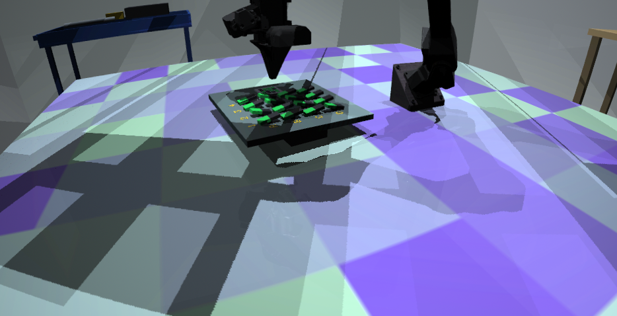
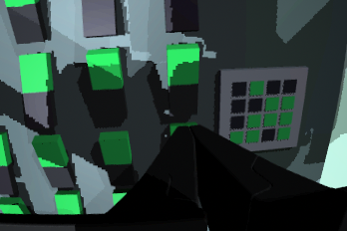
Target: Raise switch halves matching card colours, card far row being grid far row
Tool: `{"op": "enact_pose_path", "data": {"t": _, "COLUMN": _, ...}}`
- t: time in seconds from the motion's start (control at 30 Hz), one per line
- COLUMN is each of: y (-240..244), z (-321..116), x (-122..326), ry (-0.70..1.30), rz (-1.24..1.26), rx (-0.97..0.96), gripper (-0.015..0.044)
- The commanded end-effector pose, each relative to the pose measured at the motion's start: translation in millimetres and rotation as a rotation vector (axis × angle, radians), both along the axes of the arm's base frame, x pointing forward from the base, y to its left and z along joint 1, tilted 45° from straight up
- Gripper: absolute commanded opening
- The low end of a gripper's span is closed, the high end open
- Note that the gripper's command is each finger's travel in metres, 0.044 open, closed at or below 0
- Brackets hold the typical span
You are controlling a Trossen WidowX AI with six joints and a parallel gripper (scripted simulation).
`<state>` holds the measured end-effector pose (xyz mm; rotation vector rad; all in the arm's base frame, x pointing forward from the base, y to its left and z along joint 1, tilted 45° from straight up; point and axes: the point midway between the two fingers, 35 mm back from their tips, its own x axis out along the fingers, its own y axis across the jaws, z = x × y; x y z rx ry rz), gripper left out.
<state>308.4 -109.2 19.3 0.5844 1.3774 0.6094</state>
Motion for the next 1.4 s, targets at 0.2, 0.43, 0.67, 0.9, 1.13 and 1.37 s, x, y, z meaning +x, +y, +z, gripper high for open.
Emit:
{"op": "enact_pose_path", "data": {"t": 0.2, "y": -25, "z": 21, "x": -17, "ry": -0.007, "rz": -0.001, "rx": -0.014, "gripper": 0.0}}
{"op": "enact_pose_path", "data": {"t": 0.43, "y": -22, "z": 17, "x": -42, "ry": -0.007, "rz": -0.002, "rx": -0.014, "gripper": 0.0}}
{"op": "enact_pose_path", "data": {"t": 0.67, "y": 1, "z": -7, "x": -40, "ry": -0.025, "rz": -0.019, "rx": -0.011, "gripper": 0.0}}
{"op": "enact_pose_path", "data": {"t": 0.9, "y": 8, "z": -14, "x": -39, "ry": -0.025, "rz": -0.019, "rx": -0.011, "gripper": 0.0}}
{"op": "enact_pose_path", "data": {"t": 1.13, "y": 12, "z": -19, "x": -38, "ry": -0.026, "rz": -0.019, "rx": -0.011, "gripper": 0.0}}
{"op": "enact_pose_path", "data": {"t": 1.37, "y": 17, "z": -24, "x": -37, "ry": -0.026, "rz": -0.019, "rx": -0.01, "gripper": 0.0}}
